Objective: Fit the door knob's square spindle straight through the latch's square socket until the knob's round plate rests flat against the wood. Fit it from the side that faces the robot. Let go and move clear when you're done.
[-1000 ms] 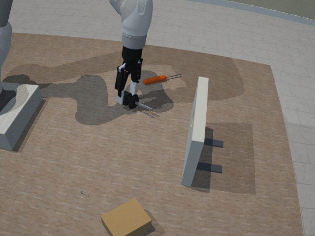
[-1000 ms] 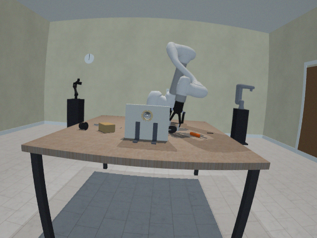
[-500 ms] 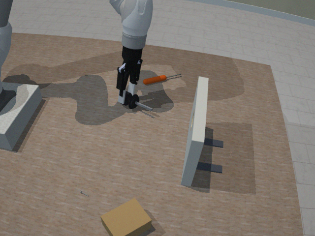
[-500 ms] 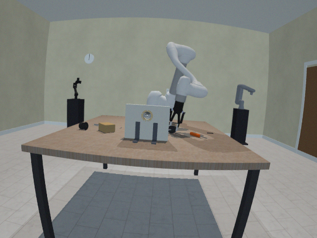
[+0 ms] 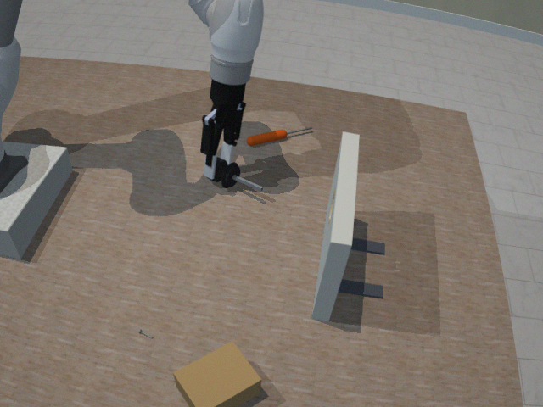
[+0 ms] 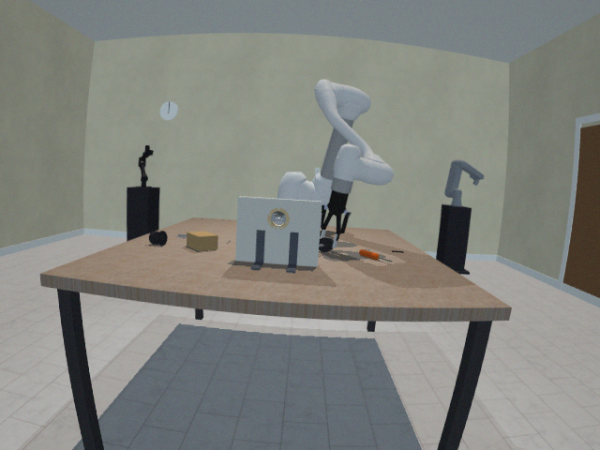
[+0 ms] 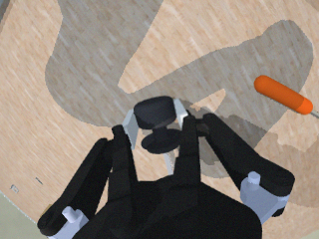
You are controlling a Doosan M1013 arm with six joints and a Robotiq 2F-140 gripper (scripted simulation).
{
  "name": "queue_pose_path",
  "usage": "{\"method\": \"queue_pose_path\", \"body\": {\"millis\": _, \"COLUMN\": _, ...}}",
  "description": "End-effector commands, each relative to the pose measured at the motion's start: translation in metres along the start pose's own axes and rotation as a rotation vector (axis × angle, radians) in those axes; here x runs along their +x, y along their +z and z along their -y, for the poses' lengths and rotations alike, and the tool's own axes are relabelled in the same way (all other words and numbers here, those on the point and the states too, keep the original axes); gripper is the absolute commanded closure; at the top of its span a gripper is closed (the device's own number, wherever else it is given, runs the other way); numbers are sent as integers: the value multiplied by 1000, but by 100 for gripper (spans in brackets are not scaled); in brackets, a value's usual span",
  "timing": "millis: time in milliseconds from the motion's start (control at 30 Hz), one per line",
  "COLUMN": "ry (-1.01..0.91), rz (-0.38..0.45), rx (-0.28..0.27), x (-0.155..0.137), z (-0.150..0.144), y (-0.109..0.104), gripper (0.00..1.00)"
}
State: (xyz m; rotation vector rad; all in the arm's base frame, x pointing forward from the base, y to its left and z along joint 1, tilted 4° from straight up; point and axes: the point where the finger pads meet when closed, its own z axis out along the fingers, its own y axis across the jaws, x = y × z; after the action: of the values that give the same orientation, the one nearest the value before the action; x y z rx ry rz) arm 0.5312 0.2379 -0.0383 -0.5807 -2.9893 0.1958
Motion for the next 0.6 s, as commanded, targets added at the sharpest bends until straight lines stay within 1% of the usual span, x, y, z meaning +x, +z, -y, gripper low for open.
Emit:
{"method": "queue_pose_path", "body": {"millis": 0, "ry": 0, "rz": 0, "rx": 0, "x": 0, "z": 0, "y": 0, "gripper": 58}}
{"method": "queue_pose_path", "body": {"millis": 333, "ry": 0, "rz": 0, "rx": 0, "x": 0, "z": 0, "y": -1, "gripper": 58}}
{"method": "queue_pose_path", "body": {"millis": 567, "ry": 0, "rz": 0, "rx": 0, "x": 0, "z": 2, "y": -14, "gripper": 58}}
